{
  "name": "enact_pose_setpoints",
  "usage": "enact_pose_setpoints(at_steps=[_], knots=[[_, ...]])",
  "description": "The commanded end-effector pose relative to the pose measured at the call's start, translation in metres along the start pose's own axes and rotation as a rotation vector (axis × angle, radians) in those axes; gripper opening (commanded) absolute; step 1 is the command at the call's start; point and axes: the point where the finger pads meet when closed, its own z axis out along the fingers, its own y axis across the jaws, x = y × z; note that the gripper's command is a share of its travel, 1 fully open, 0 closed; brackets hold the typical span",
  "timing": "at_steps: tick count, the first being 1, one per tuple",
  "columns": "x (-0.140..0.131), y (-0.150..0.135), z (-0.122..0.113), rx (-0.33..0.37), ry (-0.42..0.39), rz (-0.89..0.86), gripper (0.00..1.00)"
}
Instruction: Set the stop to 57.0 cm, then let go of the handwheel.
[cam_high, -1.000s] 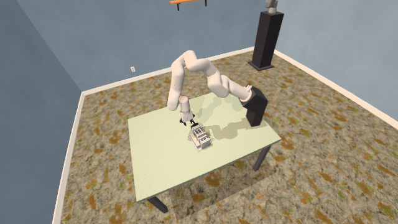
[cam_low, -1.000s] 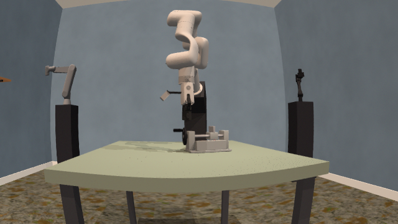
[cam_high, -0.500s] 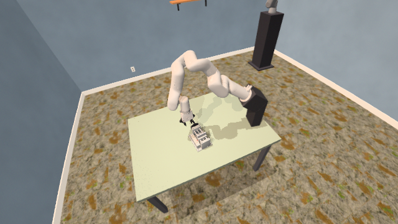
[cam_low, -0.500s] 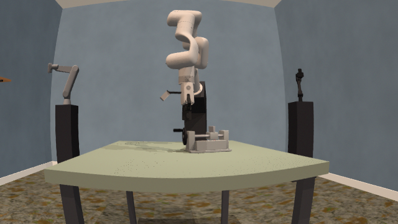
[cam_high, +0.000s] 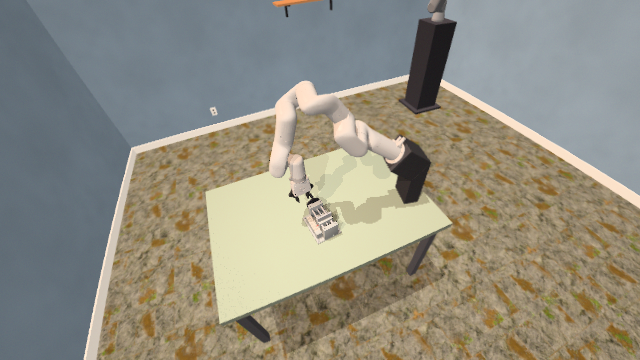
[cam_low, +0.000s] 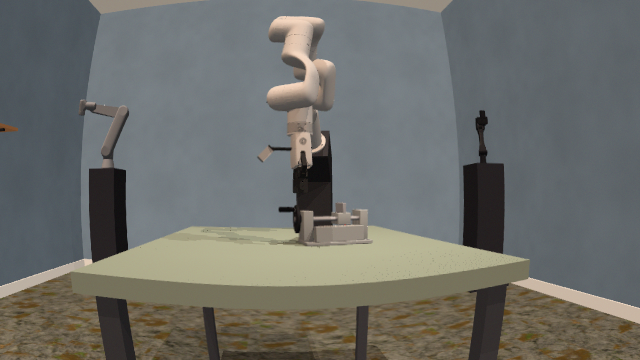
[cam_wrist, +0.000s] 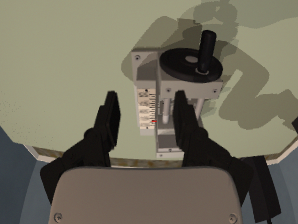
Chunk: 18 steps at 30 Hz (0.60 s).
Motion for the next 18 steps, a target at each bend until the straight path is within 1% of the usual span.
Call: enact_pose_setpoints(at_steps=[1,18], knots=[[0.0003,-0.001,-0.0006,0.002,0.001,0.0,0.57],[0.0003,-0.001,-0.0031,0.002,0.001,0.0,0.57]])
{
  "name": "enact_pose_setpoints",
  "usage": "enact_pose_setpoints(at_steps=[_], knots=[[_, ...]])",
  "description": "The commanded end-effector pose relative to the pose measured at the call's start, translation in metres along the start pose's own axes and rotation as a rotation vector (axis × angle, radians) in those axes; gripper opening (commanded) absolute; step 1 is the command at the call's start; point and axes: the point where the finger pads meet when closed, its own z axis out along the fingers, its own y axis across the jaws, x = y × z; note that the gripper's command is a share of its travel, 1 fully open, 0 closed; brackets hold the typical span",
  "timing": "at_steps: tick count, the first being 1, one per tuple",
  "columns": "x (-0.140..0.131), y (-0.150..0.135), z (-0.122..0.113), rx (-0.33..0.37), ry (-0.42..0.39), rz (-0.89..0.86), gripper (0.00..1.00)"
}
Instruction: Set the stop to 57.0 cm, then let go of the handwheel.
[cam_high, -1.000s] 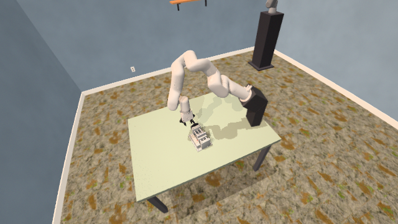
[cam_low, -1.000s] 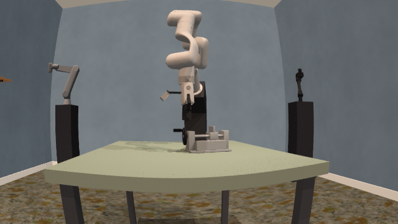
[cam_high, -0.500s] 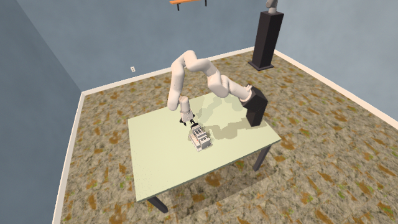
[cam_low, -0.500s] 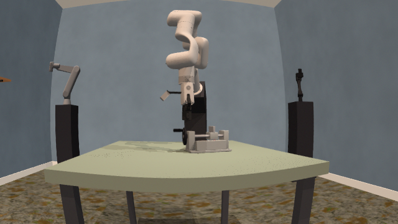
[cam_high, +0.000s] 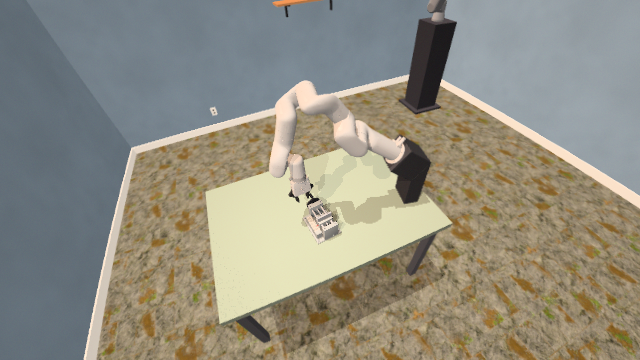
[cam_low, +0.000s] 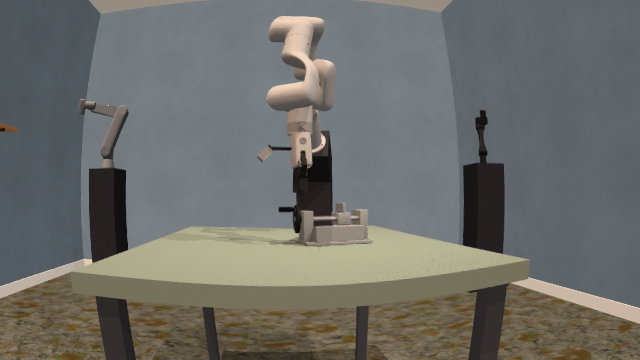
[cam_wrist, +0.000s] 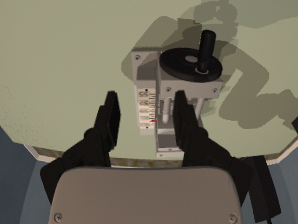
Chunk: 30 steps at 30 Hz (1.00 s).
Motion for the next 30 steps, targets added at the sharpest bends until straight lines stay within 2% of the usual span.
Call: enact_pose_setpoints(at_steps=[1,17,30], knots=[[0.0,-0.001,-0.003,0.002,0.001,0.0,0.57],[0.002,0.002,-0.004,0.002,0.001,0.0,0.57],[0.034,0.053,-0.004,0.002,0.001,0.0,0.57]])
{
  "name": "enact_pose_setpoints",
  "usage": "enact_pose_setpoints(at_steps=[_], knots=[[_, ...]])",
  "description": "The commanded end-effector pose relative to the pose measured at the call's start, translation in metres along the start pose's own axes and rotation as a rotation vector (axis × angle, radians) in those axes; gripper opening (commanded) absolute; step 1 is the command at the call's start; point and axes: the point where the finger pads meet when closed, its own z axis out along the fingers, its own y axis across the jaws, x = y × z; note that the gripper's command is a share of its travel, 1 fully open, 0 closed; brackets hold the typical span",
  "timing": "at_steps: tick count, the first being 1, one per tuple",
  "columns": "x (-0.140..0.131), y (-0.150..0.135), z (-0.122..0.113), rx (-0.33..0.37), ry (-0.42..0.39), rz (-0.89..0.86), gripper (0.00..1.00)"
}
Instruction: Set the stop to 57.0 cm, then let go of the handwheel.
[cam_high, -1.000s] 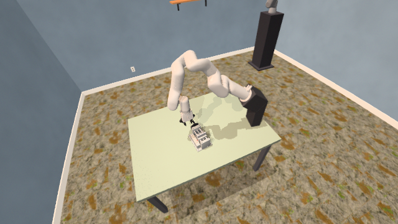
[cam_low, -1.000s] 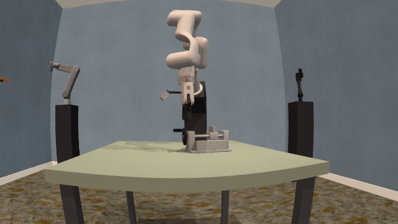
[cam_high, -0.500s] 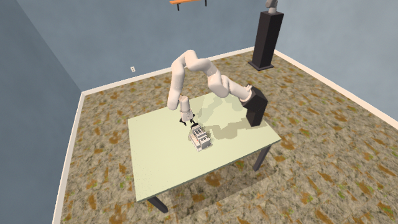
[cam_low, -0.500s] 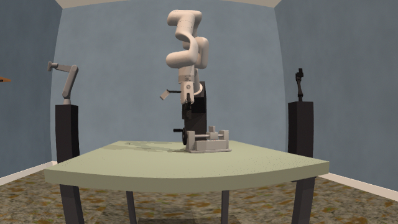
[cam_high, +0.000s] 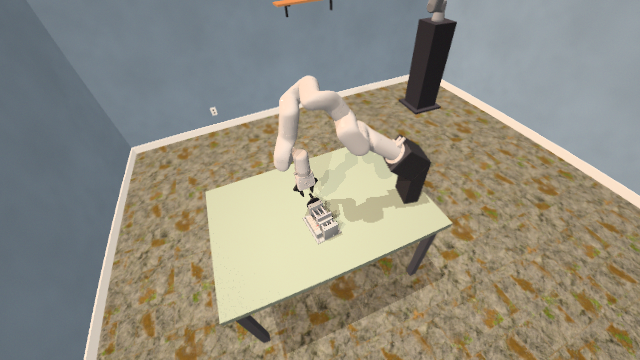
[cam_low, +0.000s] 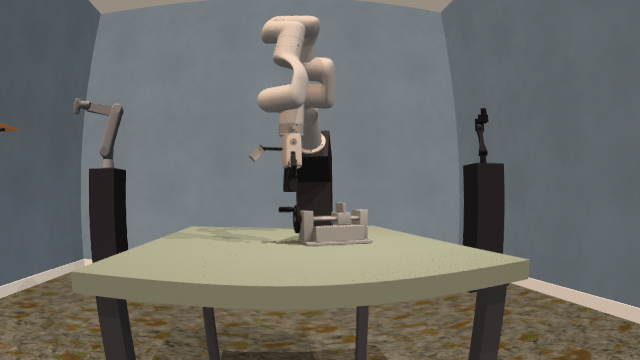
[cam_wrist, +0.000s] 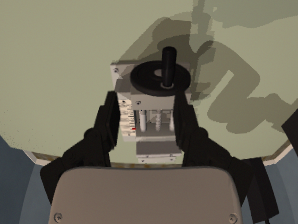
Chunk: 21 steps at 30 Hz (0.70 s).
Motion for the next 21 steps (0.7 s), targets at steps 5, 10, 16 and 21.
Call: enact_pose_setpoints(at_steps=[5,10,16,21], knots=[[0.017,0.023,0.0,0.021,-0.015,-0.002,0.57],[0.019,0.027,0.0,0.021,-0.015,-0.002,0.57],[0.019,0.027,0.0,0.021,-0.015,-0.002,0.57],[0.019,0.027,0.0,0.021,-0.015,-0.002,0.57]])
